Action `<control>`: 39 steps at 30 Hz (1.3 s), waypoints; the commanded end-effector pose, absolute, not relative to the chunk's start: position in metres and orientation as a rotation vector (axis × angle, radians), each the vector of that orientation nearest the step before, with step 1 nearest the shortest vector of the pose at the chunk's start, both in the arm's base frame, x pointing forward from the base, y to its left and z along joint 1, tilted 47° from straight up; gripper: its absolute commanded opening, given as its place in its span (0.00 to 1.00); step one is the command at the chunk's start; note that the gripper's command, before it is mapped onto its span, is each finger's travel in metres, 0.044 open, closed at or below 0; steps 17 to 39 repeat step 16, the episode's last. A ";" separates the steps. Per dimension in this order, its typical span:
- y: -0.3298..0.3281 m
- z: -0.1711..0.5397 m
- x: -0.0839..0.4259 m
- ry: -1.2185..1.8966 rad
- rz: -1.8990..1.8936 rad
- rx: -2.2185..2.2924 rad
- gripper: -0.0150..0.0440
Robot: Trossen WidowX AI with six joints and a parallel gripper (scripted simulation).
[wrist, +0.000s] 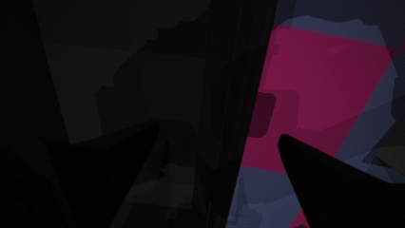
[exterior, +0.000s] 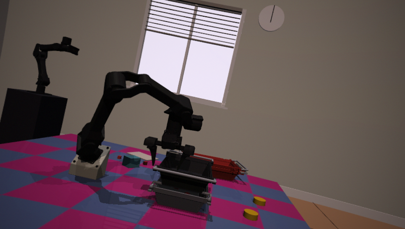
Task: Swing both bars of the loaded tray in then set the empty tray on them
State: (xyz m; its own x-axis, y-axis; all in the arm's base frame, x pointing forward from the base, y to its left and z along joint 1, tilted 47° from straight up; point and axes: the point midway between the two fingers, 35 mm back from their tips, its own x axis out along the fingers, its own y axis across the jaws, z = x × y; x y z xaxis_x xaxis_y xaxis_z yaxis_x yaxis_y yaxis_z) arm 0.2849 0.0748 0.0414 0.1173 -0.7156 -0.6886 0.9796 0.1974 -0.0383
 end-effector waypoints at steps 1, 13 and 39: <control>0.094 0.056 0.286 0.665 -1.301 0.505 1.00; 0.142 0.105 0.274 0.677 -1.276 0.504 1.00; 0.144 0.108 0.272 0.677 -1.275 0.503 1.00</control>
